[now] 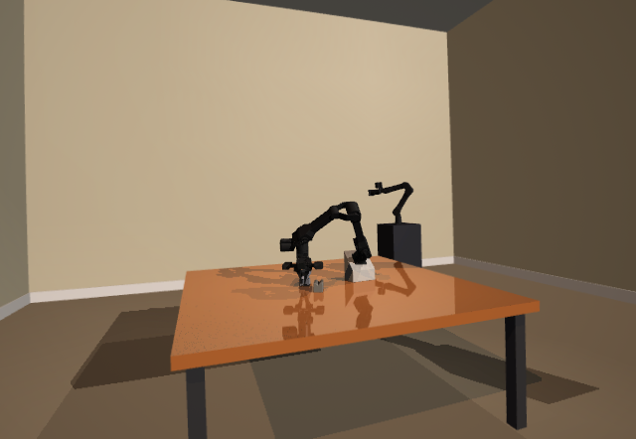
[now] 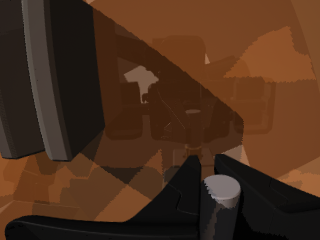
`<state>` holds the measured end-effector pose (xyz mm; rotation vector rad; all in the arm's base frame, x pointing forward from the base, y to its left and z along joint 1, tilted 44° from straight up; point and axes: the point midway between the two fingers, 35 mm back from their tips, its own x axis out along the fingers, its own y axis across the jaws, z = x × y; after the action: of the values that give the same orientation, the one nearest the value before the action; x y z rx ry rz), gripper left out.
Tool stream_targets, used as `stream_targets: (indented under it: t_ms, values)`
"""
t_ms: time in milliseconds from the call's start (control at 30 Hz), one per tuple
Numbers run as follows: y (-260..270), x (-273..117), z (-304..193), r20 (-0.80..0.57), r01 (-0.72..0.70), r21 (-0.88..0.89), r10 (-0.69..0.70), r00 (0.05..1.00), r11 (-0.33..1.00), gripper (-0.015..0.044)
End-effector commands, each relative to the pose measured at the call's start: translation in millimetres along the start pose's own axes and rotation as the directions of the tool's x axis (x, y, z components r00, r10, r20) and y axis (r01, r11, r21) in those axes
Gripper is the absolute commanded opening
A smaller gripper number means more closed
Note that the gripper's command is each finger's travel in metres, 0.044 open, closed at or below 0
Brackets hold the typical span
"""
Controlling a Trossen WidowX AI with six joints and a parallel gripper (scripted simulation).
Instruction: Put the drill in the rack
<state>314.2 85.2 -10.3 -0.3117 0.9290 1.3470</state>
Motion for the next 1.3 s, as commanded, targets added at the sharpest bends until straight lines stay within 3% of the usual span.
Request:
stream_targets:
  t_ms: [0,867,1267]
  values:
    - [0,-1,6,0.005,0.001,0.002,-0.001,1.0,1.0,0.0]
    - [-1,-3,45,0.007,0.001,0.001,-0.001,1.0,1.0,0.0]
    - [0,-1,36,0.003,-0.002,0.0,0.002,1.0,1.0,0.0315]
